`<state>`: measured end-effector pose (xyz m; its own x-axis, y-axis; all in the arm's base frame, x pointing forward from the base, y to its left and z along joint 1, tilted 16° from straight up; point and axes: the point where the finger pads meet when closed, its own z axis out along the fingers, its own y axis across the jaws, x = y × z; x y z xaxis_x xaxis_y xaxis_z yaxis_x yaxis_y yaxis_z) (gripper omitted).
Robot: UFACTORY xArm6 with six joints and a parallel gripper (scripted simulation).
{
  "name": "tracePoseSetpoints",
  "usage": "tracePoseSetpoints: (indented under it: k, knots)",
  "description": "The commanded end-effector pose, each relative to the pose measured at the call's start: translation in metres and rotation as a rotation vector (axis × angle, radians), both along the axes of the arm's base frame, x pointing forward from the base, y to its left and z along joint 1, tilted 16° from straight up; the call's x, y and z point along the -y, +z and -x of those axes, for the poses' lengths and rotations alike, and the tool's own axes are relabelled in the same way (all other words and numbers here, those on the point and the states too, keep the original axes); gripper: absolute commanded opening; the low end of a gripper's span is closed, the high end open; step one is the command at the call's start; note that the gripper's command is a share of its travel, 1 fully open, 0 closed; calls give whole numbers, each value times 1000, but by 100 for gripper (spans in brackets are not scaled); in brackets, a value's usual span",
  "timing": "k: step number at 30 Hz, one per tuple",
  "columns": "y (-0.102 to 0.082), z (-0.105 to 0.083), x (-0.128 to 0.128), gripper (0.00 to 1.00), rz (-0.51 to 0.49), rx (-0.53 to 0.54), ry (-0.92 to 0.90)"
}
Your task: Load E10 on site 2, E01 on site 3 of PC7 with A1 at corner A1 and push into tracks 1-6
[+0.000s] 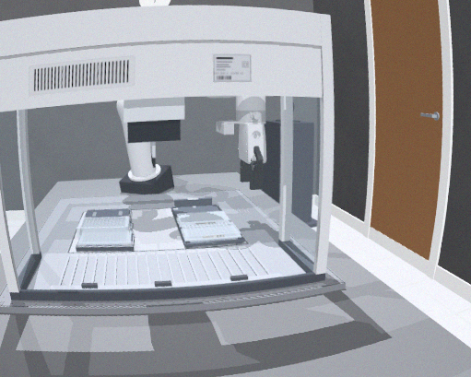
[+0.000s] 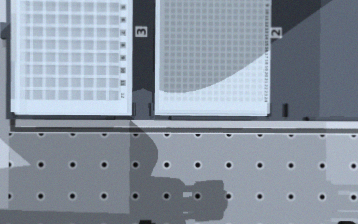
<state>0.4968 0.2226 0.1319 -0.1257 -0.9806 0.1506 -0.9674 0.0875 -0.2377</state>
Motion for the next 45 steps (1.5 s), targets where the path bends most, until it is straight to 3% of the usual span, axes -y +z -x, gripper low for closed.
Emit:
tracePoseSetpoints:
  k: [1, 10, 23, 24, 45]
  knots:
    - [9, 1, -2, 100, -2, 3, 0]
    - [23, 4, -5, 100, -2, 3, 0]
    - [23, 4, -5, 100, -2, 3, 0]
    - [23, 9, -2, 82, 6, -3, 32]
    - [11, 92, 42, 82, 146, -114, 640]
